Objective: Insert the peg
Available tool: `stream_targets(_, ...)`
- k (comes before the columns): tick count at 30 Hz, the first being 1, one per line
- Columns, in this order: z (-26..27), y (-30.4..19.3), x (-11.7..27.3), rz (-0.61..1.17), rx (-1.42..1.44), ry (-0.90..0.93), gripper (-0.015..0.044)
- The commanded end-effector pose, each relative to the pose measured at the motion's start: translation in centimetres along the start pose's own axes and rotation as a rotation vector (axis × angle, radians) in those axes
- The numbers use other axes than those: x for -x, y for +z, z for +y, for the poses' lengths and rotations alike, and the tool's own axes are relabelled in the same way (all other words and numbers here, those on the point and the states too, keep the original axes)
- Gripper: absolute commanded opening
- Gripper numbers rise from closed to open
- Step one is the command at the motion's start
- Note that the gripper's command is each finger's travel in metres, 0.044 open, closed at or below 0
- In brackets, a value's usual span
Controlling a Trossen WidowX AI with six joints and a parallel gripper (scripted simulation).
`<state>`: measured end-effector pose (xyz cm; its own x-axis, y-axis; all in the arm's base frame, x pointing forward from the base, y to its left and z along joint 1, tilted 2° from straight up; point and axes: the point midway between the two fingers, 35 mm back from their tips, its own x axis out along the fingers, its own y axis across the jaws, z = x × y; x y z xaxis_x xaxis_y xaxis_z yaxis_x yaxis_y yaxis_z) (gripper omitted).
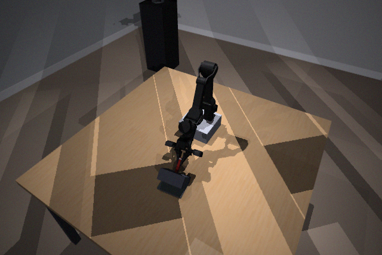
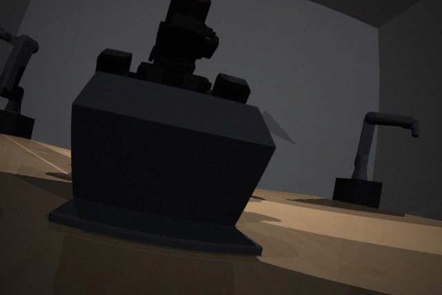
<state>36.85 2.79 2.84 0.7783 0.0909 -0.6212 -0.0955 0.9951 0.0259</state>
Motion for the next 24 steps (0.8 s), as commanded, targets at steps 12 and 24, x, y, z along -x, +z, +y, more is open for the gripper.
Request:
stream_targets(12, 0.0, 0.2, -0.7, -0.007, 0.0, -0.001, 0.0)
stream_targets(24, 0.0, 0.2, -1.3, -0.007, 0.0, -0.001, 0.0)
